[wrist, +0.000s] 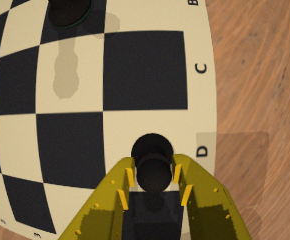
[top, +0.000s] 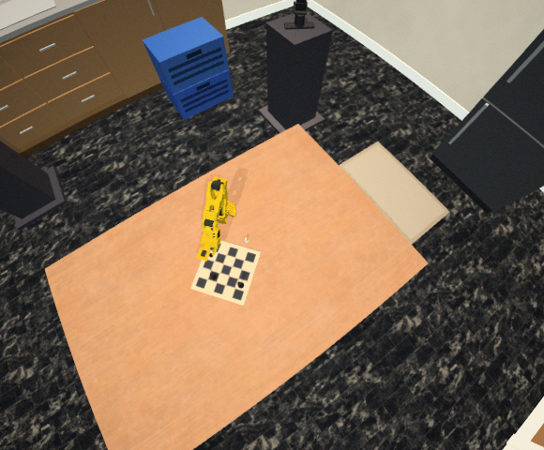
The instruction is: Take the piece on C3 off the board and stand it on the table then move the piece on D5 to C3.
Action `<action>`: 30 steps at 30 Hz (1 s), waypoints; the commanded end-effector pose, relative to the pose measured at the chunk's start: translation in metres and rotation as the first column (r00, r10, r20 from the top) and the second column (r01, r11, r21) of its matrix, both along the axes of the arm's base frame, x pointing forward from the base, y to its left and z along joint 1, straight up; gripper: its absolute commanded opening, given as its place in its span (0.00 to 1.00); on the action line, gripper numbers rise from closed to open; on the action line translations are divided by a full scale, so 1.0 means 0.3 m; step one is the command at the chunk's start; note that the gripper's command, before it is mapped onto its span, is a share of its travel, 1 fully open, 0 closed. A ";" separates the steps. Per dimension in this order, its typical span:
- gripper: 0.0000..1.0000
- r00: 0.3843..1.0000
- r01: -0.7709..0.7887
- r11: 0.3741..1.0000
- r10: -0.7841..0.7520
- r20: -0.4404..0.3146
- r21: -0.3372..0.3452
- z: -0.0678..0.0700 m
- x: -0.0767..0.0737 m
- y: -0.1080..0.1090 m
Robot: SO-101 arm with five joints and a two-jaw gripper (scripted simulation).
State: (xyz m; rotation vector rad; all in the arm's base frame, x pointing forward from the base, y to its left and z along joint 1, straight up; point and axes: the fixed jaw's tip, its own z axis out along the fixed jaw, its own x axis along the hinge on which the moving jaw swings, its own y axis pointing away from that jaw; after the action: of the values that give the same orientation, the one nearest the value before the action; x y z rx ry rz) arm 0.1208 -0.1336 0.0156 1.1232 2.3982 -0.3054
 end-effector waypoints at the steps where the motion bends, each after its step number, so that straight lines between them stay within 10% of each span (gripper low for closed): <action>1: 0.09 1.000 0.009 1.000 -0.009 0.011 -0.011 0.011 0.001 -0.009; 30: 0.09 1.000 0.010 1.000 -0.010 0.008 -0.013 0.025 0.006 -0.020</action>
State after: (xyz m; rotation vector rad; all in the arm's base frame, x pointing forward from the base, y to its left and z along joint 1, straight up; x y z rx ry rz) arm 0.1234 -0.1377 0.0217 1.1224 2.3850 -0.3131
